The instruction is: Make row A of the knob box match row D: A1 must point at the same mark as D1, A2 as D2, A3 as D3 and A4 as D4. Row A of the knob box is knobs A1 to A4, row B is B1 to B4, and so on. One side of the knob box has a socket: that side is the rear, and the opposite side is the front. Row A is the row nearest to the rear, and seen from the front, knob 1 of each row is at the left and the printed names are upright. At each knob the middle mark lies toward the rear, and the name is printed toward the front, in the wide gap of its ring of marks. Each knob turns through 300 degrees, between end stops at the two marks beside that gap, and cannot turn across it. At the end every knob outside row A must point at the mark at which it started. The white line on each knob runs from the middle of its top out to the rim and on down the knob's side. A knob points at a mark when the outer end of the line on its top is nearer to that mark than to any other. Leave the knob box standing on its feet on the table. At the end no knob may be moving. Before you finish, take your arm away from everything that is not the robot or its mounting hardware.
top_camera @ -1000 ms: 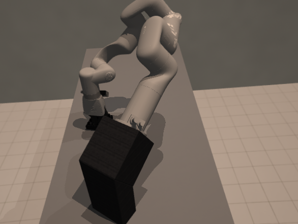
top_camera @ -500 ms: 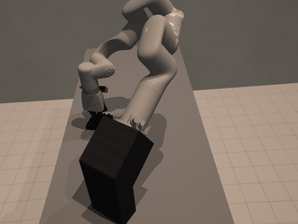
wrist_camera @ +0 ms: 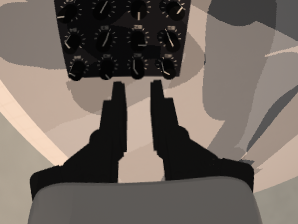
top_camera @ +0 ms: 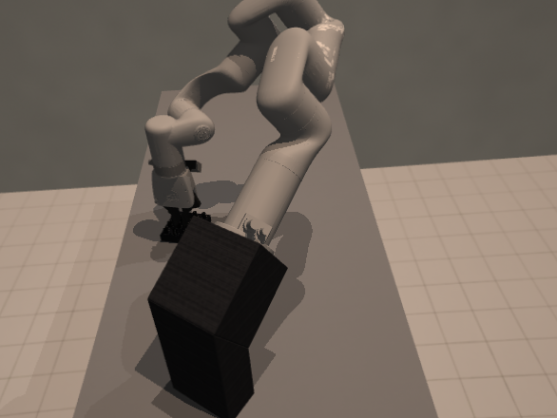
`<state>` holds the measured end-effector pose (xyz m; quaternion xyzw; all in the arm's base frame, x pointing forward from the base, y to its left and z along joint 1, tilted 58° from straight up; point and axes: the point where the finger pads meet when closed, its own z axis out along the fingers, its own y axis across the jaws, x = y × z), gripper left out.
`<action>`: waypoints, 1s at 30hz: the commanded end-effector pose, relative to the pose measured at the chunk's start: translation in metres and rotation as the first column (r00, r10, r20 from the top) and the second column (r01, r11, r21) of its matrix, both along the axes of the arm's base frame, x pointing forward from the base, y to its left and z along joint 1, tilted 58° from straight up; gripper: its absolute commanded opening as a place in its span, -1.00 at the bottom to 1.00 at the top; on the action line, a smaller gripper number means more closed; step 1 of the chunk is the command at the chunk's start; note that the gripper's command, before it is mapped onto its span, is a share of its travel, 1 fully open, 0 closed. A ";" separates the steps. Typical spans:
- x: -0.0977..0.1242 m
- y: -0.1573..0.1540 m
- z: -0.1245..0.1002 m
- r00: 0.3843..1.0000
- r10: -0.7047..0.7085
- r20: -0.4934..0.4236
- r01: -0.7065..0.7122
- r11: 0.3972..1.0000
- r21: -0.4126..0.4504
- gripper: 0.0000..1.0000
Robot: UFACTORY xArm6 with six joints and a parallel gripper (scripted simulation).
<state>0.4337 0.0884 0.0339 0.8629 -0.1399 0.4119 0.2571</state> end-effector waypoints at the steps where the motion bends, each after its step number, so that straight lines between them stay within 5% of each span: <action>1: 0.001 0.003 0.000 0.999 0.028 -0.028 -0.029 0.999 -0.031 -0.61; 11: 0.003 0.012 0.000 0.974 0.141 -0.178 -0.173 0.969 -0.174 -0.61; 30: 0.008 0.032 -0.002 0.803 0.277 -0.528 -0.514 0.769 -0.379 -0.61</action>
